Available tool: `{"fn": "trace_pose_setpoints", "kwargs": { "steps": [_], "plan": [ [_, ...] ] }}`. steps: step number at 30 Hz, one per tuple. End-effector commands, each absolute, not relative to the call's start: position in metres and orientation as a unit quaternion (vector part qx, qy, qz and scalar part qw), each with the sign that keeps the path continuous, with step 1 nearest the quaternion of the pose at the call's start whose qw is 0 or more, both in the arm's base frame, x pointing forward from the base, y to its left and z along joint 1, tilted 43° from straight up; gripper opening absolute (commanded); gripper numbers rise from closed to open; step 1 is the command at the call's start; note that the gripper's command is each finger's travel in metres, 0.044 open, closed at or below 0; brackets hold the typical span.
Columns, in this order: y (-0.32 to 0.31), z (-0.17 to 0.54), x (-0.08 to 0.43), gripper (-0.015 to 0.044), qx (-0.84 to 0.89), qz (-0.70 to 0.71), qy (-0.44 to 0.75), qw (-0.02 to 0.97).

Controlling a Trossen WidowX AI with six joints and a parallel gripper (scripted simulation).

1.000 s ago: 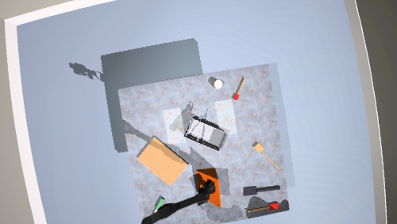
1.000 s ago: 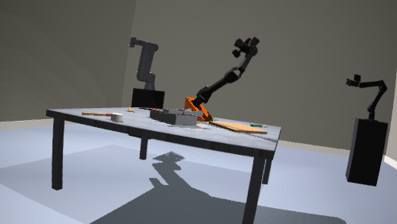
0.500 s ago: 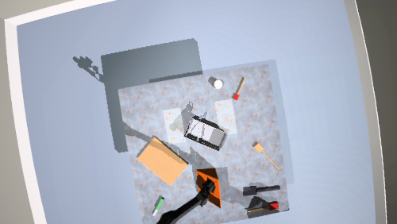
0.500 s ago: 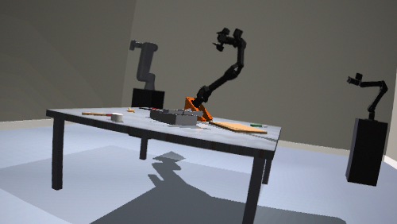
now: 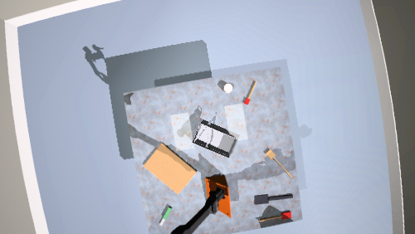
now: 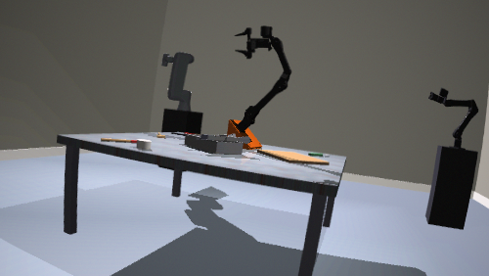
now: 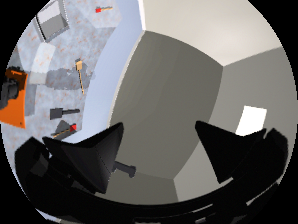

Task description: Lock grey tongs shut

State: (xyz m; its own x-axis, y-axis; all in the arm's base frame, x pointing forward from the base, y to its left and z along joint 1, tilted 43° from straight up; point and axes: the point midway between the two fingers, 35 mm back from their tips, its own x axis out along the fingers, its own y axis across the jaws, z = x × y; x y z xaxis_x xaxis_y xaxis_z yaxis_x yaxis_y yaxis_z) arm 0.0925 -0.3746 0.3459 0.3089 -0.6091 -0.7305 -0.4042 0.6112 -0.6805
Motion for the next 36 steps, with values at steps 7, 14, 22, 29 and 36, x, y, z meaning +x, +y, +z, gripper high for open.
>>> {"fn": "trace_pose_setpoints", "kwargs": {
  "steps": [7,14,22,29,36],
  "plan": [
    [-0.33,0.276,0.236,0.044,-0.525,0.163,0.471,0.69],
    [-0.268,0.23,0.315,0.044,-0.562,0.322,0.373,0.664],
    [-0.173,0.178,0.379,0.044,-0.595,0.484,0.239,0.596],
    [-0.071,0.133,0.408,0.044,-0.599,0.614,0.088,0.506],
    [0.031,0.096,0.412,0.044,-0.581,0.702,-0.084,0.403]
  ]
}}
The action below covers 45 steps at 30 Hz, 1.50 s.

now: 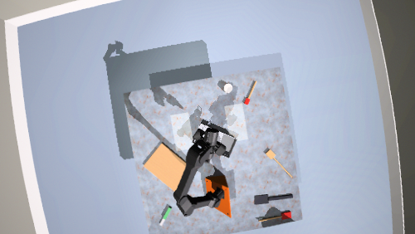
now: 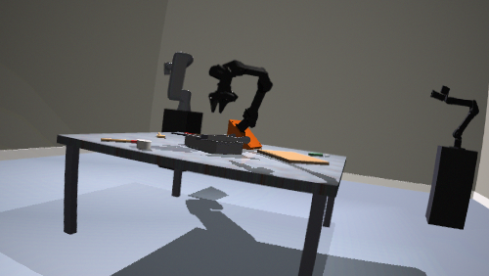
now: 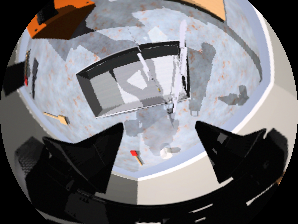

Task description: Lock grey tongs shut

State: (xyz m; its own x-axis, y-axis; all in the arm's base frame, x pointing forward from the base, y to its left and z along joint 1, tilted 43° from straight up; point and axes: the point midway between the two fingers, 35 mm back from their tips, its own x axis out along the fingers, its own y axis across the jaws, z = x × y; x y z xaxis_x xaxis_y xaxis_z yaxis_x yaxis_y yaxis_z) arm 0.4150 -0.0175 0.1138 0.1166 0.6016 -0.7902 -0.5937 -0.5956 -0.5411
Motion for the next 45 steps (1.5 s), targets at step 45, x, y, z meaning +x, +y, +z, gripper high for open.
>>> {"fn": "trace_pose_setpoints", "kwargs": {
  "steps": [45],
  "plan": [
    [0.073,0.069,0.422,0.044,-0.576,0.712,-0.109,0.388]
  ]
}}
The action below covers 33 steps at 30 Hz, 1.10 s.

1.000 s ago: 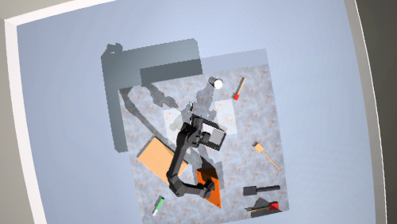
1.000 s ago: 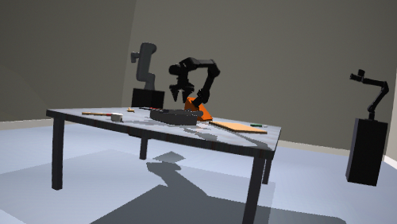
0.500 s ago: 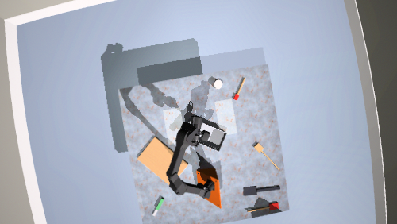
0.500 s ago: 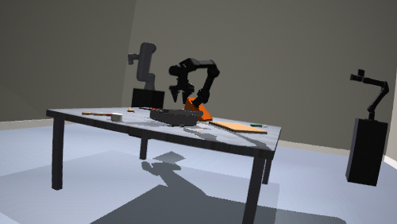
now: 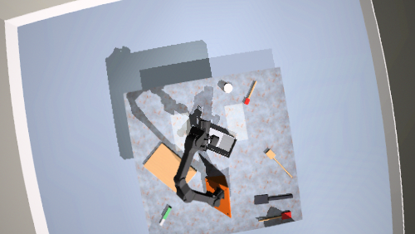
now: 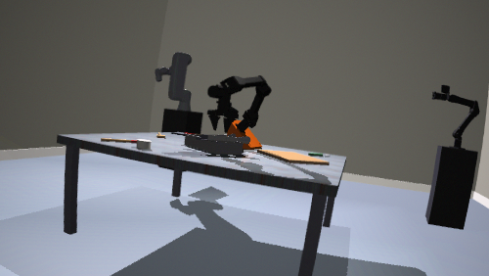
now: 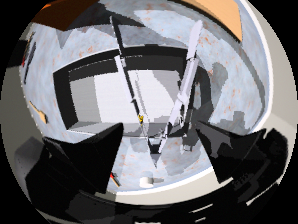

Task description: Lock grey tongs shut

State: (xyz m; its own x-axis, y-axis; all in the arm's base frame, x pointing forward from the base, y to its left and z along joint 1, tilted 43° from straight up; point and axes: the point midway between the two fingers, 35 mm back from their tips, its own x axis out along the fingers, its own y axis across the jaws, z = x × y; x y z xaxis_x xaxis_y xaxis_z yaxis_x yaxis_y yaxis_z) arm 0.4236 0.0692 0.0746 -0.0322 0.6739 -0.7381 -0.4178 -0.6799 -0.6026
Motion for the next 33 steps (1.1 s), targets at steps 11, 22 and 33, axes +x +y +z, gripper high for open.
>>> {"fn": "trace_pose_setpoints", "kwargs": {
  "steps": [11,22,33],
  "plan": [
    [0.085,0.056,0.422,0.044,-0.576,0.711,-0.109,0.388],
    [0.097,0.043,0.42,0.044,-0.576,0.711,-0.11,0.388],
    [0.11,0.03,0.418,0.044,-0.575,0.711,-0.11,0.388]
  ]
}}
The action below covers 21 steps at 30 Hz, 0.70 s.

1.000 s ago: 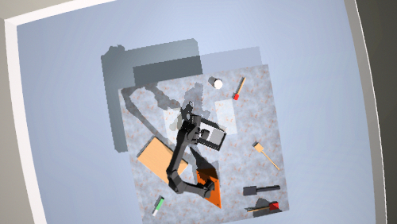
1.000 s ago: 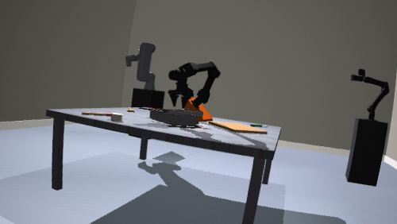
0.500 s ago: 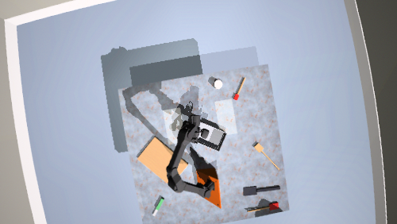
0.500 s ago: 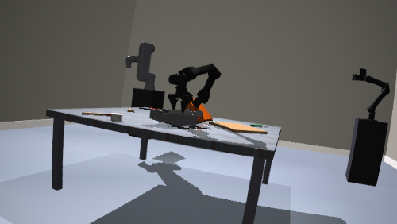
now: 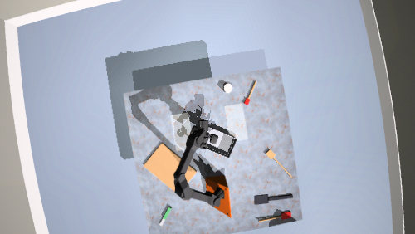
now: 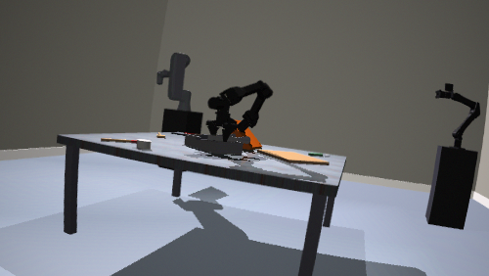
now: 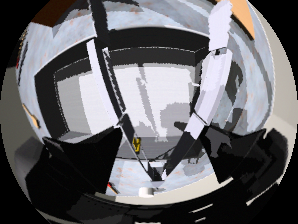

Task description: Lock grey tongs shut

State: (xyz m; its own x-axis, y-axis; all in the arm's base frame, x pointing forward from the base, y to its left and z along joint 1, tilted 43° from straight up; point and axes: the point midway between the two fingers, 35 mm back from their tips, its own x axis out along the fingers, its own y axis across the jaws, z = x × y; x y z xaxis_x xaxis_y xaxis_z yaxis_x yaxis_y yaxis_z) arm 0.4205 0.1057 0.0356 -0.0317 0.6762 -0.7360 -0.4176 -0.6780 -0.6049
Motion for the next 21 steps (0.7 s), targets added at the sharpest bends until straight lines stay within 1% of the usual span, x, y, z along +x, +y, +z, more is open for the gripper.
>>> {"fn": "trace_pose_setpoints", "kwargs": {
  "steps": [1,11,15,21],
  "plan": [
    [0.1107,0.0291,0.4174,0.044,-0.575,0.711,-0.111,0.388],
    [0.1189,0.0207,0.4151,0.044,-0.575,0.711,-0.111,0.389],
    [0.1173,0.024,0.4173,0.0335,-0.578,0.71,-0.112,0.386],
    [0.1173,0.024,0.4173,0.0295,-0.578,0.71,-0.112,0.386]
  ]
}}
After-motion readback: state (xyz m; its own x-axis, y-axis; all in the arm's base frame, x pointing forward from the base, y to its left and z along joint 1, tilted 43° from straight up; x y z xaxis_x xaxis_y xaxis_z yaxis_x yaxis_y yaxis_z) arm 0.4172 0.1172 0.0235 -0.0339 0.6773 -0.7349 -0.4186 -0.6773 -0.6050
